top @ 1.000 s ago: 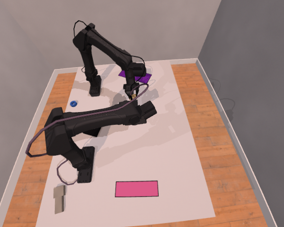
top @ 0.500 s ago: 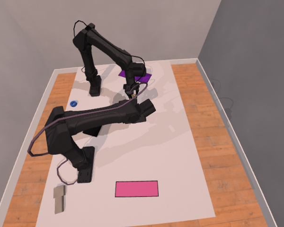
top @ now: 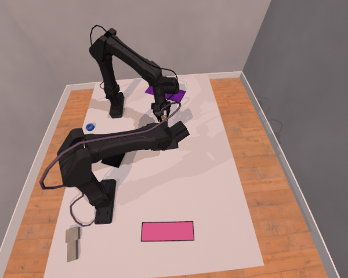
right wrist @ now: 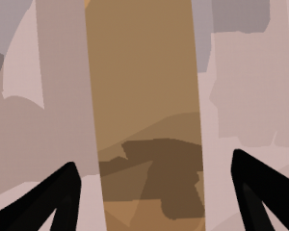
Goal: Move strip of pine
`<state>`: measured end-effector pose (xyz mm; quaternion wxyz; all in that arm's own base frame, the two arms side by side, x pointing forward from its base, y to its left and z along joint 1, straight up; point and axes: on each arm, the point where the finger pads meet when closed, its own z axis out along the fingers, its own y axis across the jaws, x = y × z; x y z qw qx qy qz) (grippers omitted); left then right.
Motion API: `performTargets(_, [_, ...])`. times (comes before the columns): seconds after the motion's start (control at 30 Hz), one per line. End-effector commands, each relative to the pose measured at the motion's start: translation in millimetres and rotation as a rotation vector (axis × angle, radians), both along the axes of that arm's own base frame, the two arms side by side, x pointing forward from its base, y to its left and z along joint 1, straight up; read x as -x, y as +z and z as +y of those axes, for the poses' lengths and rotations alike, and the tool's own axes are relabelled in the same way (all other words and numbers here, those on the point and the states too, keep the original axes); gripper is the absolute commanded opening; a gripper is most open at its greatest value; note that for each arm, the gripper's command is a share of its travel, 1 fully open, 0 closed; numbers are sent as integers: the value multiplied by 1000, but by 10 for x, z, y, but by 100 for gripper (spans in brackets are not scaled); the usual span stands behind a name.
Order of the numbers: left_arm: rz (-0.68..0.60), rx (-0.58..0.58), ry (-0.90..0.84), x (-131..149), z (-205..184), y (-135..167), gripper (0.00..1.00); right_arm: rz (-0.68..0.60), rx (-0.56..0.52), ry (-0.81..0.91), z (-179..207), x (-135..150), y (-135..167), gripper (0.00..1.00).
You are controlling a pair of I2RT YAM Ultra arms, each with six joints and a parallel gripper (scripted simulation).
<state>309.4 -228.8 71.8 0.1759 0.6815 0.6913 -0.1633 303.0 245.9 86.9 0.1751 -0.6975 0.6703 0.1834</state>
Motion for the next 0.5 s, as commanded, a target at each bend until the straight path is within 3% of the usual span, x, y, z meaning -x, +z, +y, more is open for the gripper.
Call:
performTargets(0.0, [-10,38,-7,-29,-72,108,40,-3,-14,2,54,9,-22,77])
performTargets(0.37, [-10,38,-7,-29,-72,108,40,-4,-14,5,54,9,-22,77])
performTargets(0.4, [-10,38,-7,-29,-72,108,40,-4,-14,5,54,9,-22,65])
performTargets(0.47, [-10,38,-7,-29,-72,108,40,-10,-16,2,37,-12,25,60])
